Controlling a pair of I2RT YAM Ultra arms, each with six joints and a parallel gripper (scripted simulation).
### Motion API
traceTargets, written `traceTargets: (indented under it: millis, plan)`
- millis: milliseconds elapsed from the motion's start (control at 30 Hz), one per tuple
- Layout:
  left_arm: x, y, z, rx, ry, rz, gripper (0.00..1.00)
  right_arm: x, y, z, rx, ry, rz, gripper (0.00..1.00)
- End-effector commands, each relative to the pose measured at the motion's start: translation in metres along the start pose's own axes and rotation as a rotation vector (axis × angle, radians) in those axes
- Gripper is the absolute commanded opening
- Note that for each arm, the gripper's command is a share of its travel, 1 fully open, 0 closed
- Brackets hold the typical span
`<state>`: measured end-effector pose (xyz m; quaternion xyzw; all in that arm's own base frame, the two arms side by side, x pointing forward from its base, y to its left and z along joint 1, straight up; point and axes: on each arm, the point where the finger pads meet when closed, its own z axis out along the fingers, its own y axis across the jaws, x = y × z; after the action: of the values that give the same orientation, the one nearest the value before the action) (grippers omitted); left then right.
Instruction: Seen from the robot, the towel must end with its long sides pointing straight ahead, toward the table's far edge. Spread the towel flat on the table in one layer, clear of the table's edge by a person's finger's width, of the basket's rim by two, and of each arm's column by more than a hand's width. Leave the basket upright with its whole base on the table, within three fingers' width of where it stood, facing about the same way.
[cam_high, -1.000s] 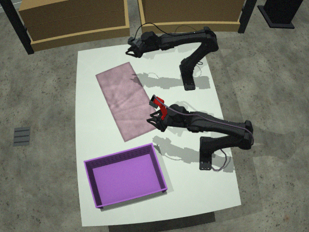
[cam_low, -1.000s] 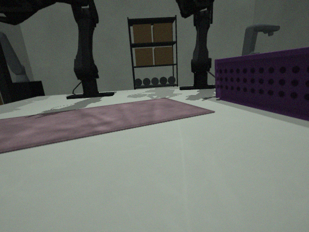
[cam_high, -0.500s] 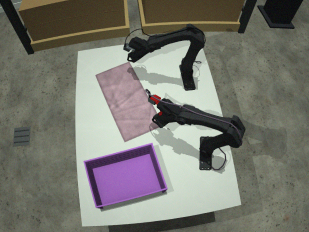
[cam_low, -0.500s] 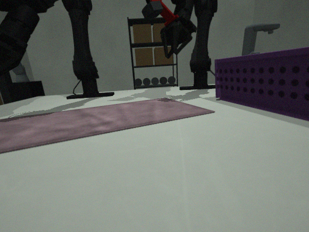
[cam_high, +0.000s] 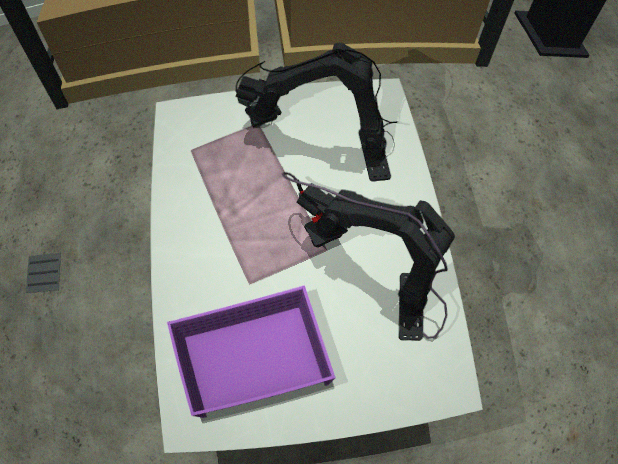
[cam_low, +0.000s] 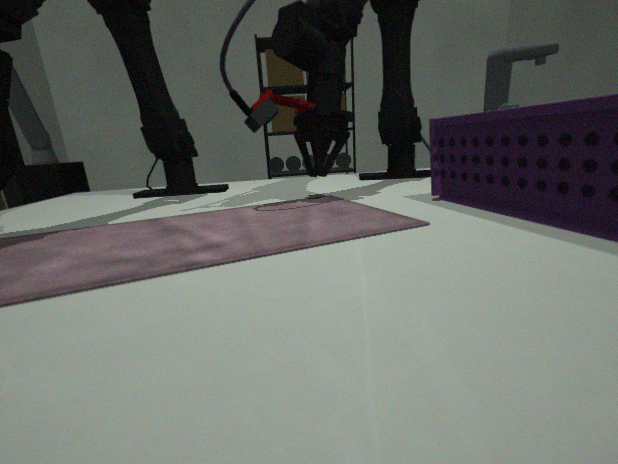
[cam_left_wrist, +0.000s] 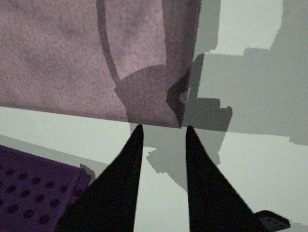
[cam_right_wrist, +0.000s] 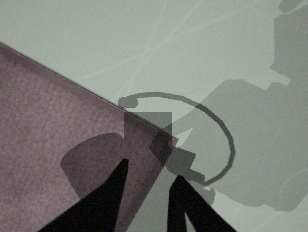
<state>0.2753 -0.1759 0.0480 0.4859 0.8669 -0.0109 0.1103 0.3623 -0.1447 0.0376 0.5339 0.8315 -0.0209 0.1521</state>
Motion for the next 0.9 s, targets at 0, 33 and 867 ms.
traceTargets:
  millis: [0,33,867]
  plan:
    - [-0.001,0.004,-0.009,0.037,0.049,0.028,0.34,-0.006,0.006,-0.016,0.028,0.056,0.071,0.34]
    - [-0.001,0.004,-0.009,0.043,0.057,0.032,0.34,-0.008,0.005,-0.016,0.047,0.077,0.093,0.34]
    - [0.007,-0.006,0.011,0.049,0.073,0.035,0.34,-0.007,0.014,-0.004,0.074,0.11,0.122,0.34]
